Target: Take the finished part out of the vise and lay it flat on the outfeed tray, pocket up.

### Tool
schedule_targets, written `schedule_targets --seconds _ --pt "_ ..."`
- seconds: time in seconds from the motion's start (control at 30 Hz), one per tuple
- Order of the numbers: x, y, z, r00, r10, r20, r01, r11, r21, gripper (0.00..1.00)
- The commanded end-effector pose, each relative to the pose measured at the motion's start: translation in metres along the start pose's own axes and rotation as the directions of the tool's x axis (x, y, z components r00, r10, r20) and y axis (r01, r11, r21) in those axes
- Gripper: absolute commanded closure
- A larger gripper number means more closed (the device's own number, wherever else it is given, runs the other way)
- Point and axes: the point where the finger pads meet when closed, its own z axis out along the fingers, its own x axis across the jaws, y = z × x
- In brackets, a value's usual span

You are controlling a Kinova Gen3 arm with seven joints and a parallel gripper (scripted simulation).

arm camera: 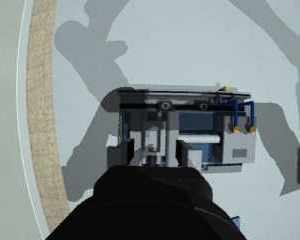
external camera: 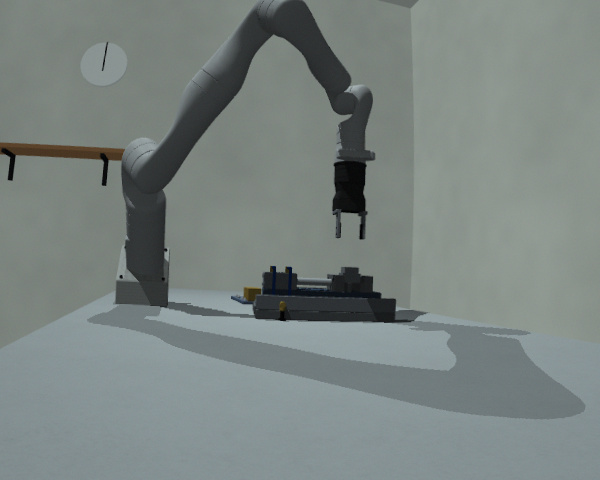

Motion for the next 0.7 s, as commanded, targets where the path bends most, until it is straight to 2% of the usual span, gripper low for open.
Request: schedule_targets --seconds 0.0,0.33,0.67 --pt "0.0 0.0 0.001 1.0 -0.001 0.001 0.001 1.0 0.0 0.0" --pt "0.0 0.0 0.01 1.0 -0.001 0.001 0.001 1.0 0.0 0.0" --pt "-0.001 -0.001 0.028 1.0 -0.001 0.001 0.001 1.0 0.0 0.0"
